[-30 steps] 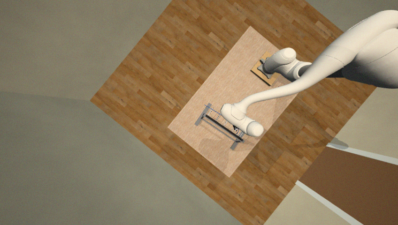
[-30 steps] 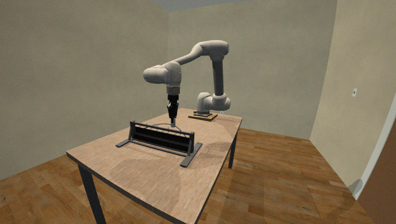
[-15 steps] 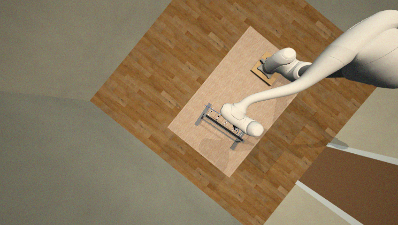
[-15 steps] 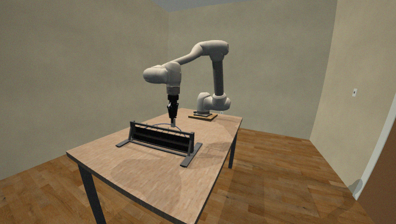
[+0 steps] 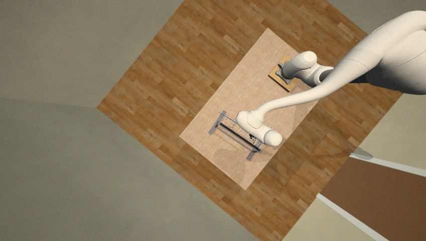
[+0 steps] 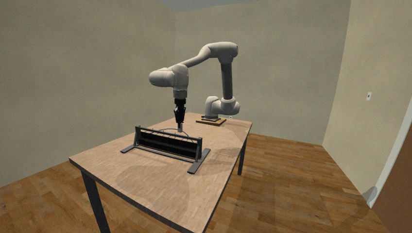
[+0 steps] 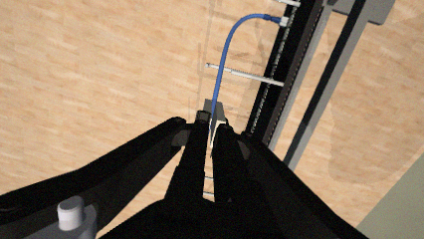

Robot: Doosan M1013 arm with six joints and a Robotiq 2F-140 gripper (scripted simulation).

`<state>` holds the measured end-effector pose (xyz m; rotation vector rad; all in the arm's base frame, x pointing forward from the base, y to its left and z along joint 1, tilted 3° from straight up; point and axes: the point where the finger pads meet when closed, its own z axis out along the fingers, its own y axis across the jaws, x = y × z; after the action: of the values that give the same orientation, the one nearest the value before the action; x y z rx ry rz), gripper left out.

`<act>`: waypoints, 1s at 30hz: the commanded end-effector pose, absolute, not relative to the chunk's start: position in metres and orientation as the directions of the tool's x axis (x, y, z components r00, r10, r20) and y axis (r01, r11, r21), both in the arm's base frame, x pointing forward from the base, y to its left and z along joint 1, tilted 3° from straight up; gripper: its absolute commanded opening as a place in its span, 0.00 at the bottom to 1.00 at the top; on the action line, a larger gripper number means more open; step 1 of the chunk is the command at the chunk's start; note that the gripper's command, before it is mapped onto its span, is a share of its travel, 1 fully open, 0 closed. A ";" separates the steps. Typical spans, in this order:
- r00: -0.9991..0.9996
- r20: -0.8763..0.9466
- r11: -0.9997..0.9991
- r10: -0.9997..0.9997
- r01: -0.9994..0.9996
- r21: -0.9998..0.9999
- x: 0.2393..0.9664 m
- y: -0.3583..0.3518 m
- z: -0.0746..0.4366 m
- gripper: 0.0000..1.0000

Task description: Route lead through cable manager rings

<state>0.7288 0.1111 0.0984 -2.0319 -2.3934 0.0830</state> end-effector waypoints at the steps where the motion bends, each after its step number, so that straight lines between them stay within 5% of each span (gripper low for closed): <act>1: -0.163 -0.034 0.162 0.986 0.986 -0.040 0.729 0.111 0.099 0.00; 30: -0.163 -0.034 0.162 0.986 0.986 -0.040 0.729 0.111 0.091 0.00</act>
<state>0.7286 0.1107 0.0919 -2.0320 -2.3937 0.0833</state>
